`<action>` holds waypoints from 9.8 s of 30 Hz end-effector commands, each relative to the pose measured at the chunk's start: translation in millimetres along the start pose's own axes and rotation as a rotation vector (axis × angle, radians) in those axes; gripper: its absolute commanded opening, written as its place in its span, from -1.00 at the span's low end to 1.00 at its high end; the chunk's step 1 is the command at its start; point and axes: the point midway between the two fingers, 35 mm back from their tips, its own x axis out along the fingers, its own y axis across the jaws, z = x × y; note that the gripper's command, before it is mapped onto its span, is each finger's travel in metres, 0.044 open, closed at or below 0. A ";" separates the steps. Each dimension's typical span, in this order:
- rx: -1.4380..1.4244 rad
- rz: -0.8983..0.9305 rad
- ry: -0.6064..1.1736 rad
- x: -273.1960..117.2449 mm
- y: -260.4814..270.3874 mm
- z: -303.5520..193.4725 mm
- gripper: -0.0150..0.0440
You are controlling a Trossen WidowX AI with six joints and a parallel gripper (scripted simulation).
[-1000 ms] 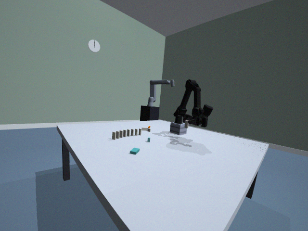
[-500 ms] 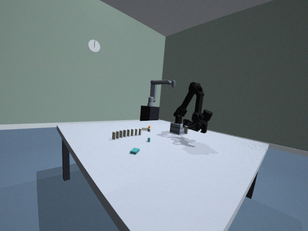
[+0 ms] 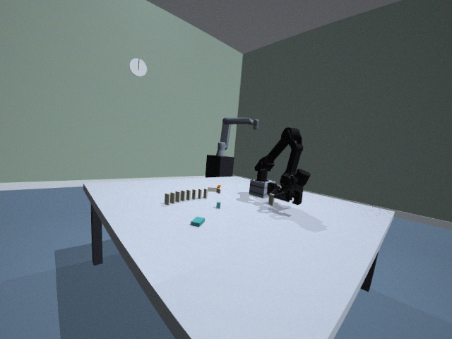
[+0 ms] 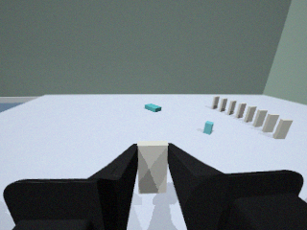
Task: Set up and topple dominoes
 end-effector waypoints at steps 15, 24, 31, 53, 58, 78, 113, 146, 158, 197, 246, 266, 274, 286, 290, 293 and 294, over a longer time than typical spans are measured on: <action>-0.013 0.001 -0.001 4.3 -5.0 -33.2 -0.13; -0.013 0.001 -0.001 4.3 -5.0 -33.2 0.23; -0.013 0.001 -0.001 4.3 -5.0 -33.2 0.85; -0.058 0.056 0.082 31.3 16.8 16.5 1.00; -0.120 0.154 0.267 55.8 47.3 5.7 1.00; 0.002 0.198 1.076 68.3 44.4 31.5 1.00; 0.024 0.023 1.461 27.7 -5.6 44.9 1.00; 0.023 0.023 1.461 33.5 -5.3 -19.3 0.20; 0.023 0.023 1.461 33.5 -5.3 -19.3 -0.13; 0.025 -0.004 1.440 144.1 -252.7 126.3 -0.13; 0.000 0.002 1.450 155.9 -320.7 -5.2 -0.04; 0.002 -0.002 1.449 153.3 -321.9 78.4 1.00; 0.004 -0.004 1.449 140.8 -321.3 125.6 1.00; -0.481 0.423 1.409 107.6 -357.0 89.5 1.00; -0.738 0.652 1.349 86.1 -371.9 69.7 1.00; -0.919 0.814 1.290 69.5 -380.5 55.6 1.00; -0.948 0.840 1.279 66.8 -381.7 53.3 1.00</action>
